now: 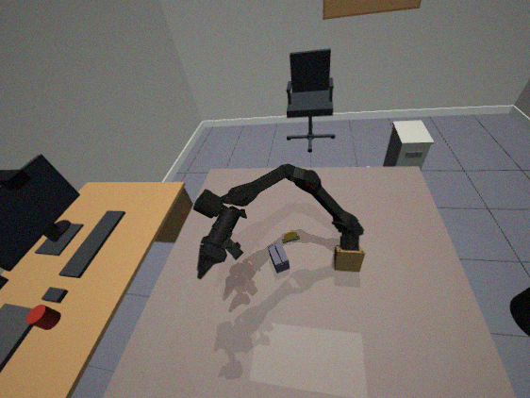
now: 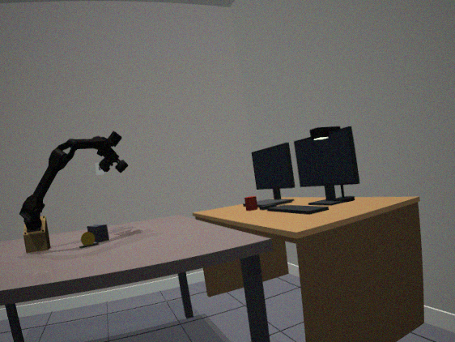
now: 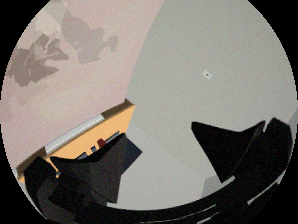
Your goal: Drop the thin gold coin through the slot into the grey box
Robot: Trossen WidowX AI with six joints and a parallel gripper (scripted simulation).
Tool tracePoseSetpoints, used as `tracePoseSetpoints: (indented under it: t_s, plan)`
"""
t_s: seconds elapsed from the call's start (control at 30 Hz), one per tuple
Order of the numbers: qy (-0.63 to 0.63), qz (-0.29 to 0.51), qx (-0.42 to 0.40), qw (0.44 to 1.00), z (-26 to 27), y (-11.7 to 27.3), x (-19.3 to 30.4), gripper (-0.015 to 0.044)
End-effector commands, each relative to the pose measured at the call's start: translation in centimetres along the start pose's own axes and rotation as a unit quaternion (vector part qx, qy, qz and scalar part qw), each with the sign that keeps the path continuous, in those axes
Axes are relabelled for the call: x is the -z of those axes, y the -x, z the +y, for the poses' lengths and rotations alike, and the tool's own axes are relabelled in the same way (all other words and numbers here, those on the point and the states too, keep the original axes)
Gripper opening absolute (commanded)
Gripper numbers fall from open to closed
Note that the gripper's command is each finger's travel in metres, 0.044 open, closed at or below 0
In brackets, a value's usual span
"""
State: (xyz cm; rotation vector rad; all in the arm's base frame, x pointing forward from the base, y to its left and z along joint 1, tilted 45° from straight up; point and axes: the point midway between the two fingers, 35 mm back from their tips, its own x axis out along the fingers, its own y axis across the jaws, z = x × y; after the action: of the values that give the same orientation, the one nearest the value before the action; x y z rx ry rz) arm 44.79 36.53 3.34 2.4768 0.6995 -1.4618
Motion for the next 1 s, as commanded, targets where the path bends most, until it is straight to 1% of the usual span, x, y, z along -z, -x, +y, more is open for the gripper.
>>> tracePoseSetpoints:
  t_s: [0.0, 0.03, 0.13, 0.2, 0.27, 0.37, 0.57, 0.77, 0.97]
  plan:
    - [-0.009, -0.002, -0.003, 1.000, 0.2, 0.1, -0.1, 0.0374]
    - [-0.036, -0.006, -0.012, 0.999, 0.9, 0.4, -0.4, 0.0347]
    - [-0.189, -0.024, -0.066, 0.980, 4.4, 2.2, -2.1, 0.0269]
    - [-0.292, -0.028, -0.106, 0.950, 6.8, 3.6, -3.4, 0.0216]
    - [-0.390, -0.026, -0.147, 0.909, 9.1, 5.1, -4.9, 0.0164]
    - [-0.516, -0.010, -0.205, 0.832, 12.1, 7.4, -7.3, 0.0161]
    - [-0.666, 0.036, -0.279, 0.691, 15.9, 11.0, -10.9, 0.0161]
    - [-0.770, 0.105, -0.337, 0.531, 19.4, 15.0, -14.6, 0.0161]
    - [-0.836, 0.198, -0.376, 0.348, 22.5, 19.5, -18.7, 0.0161]
